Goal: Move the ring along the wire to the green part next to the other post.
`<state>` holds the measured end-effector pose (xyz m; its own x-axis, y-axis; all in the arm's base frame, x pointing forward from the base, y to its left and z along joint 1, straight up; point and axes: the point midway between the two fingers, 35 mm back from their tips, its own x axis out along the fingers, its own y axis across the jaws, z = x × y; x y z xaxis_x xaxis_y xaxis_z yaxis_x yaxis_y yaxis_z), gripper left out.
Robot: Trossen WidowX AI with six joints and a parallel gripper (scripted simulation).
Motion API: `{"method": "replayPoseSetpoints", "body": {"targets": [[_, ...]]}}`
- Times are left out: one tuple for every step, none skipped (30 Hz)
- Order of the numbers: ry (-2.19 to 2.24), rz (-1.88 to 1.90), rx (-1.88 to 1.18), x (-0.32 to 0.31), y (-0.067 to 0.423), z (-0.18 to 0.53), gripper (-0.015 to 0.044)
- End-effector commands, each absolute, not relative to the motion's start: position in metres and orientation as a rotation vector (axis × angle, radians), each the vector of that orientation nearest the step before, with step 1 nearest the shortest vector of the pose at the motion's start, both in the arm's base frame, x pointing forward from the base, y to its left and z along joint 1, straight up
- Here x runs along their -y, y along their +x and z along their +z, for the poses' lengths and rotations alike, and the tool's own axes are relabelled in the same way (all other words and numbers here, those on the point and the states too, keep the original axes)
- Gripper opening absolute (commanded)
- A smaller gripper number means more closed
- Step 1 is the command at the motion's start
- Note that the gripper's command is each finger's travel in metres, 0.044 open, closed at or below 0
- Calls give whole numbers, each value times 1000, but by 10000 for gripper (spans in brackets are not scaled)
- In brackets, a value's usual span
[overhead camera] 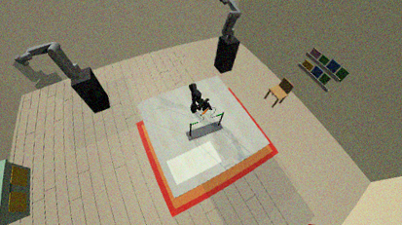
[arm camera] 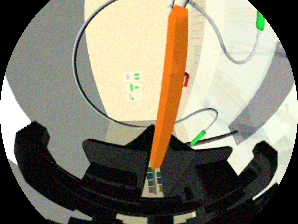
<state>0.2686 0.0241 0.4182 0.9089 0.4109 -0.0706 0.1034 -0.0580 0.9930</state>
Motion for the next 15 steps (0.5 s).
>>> {"method": "replayPoseSetpoints", "body": {"targets": [[1594, 262, -396, -24, 268, 422, -150], [1590, 260, -396, -24, 268, 422, -150], [1586, 259, -396, -24, 268, 422, -150], [1582, 258, -397, -24, 268, 422, -150], [1578, 256, -397, -24, 268, 422, -150], [1574, 255, -398, -24, 268, 421, -150], [1570, 254, -398, -24, 268, 421, -150], [1566, 252, -399, -24, 268, 421, -150], [1562, 251, -399, -24, 268, 421, -150], [1558, 249, -400, -24, 268, 421, -150], [1554, 248, -400, -24, 268, 421, -150], [1550, 247, -401, -24, 268, 421, -150], [1546, 245, -401, -24, 268, 420, -150], [1542, 244, -402, -24, 268, 420, -150], [1538, 243, -402, -24, 268, 420, -150]]}}
